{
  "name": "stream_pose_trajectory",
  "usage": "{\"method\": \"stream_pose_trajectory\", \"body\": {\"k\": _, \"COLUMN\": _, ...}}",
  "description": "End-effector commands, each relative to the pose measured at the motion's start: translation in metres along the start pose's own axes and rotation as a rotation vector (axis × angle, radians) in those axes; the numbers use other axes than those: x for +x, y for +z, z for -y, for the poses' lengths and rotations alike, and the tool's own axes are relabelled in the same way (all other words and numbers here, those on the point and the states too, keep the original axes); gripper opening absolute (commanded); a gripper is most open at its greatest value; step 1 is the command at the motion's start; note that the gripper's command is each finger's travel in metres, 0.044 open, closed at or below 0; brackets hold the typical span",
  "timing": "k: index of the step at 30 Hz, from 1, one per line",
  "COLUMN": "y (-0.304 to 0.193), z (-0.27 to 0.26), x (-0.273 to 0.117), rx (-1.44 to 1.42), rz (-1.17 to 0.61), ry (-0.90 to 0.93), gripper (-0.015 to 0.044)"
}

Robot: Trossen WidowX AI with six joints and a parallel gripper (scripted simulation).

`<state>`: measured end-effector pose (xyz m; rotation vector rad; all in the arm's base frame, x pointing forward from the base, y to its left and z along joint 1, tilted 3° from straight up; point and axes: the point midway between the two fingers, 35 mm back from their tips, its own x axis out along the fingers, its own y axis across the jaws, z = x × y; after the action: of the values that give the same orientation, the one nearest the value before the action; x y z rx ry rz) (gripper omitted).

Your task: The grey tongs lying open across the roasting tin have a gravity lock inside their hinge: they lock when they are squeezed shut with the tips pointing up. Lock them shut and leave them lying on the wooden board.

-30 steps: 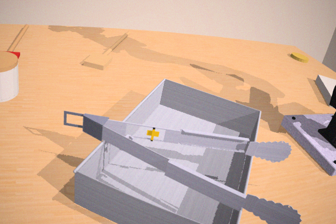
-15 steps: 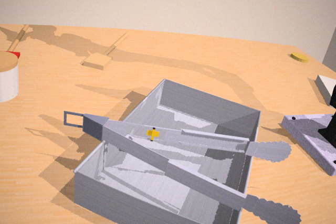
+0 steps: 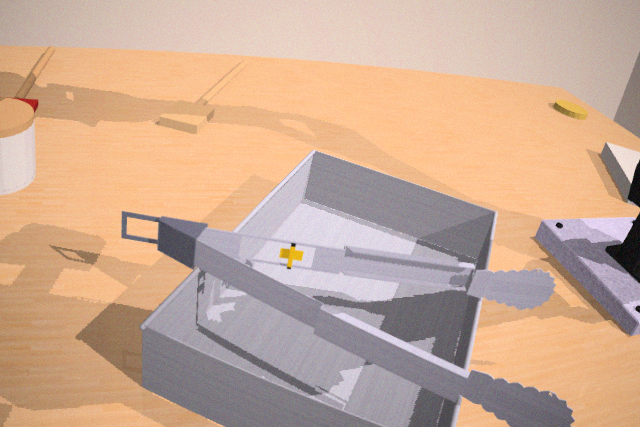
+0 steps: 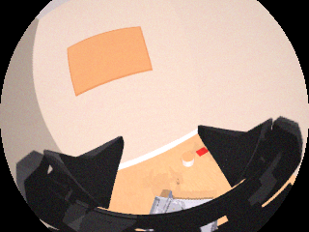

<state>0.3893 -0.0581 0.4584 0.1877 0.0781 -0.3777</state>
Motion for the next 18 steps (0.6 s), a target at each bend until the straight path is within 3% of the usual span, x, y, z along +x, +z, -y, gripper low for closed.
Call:
{"method": "stream_pose_trajectory", "body": {"k": 1, "y": -0.051, "z": -0.01, "x": 0.032, "rx": -0.001, "rz": -0.208, "ry": 0.008, "gripper": 0.044}}
{"method": "stream_pose_trajectory", "body": {"k": 9, "y": -0.182, "z": -0.02, "x": 0.069, "rx": 0.034, "rz": -0.761, "ry": -0.047, "gripper": 0.044}}
{"method": "stream_pose_trajectory", "body": {"k": 18, "y": -0.307, "z": -0.013, "x": 0.046, "rx": 0.122, "rz": -1.385, "ry": -0.27, "gripper": 0.044}}
